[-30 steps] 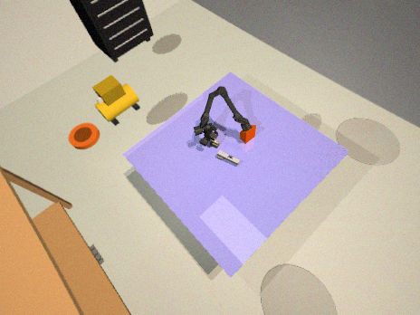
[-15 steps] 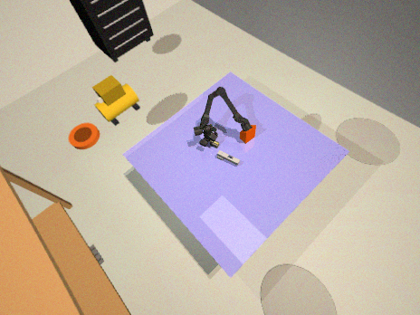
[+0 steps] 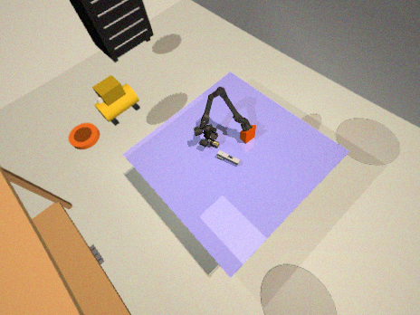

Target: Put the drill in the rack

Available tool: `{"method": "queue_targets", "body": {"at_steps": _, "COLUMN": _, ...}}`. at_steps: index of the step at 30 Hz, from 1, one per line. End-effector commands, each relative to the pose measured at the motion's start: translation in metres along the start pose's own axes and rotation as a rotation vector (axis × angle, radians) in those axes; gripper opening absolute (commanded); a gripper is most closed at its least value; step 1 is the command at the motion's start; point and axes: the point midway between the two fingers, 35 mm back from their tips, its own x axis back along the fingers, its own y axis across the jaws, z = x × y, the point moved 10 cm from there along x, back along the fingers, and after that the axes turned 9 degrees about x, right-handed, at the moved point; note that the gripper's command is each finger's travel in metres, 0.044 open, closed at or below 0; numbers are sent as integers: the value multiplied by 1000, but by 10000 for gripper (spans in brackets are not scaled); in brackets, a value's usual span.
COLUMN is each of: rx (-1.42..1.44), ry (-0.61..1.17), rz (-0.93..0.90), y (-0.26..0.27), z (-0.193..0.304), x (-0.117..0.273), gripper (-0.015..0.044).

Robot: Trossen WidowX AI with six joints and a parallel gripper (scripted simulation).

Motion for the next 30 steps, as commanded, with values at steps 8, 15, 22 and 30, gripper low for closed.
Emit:
{"method": "queue_targets", "body": {"at_steps": 8, "rx": 6, "ry": -7, "rz": -1, "y": 0, "z": -1, "x": 22, "gripper": 440}}
{"method": "queue_targets", "body": {"at_steps": 15, "rx": 7, "ry": -8, "rz": 0, "y": -1, "z": -3, "x": 48, "gripper": 440}}
{"method": "queue_targets", "body": {"at_steps": 22, "rx": 7, "ry": -9, "rz": 0, "y": -1, "z": 0, "x": 73, "gripper": 440}}
{"method": "queue_targets", "body": {"at_steps": 30, "rx": -71, "ry": 37, "rz": 100, "y": -24, "z": -4, "x": 89, "gripper": 440}}
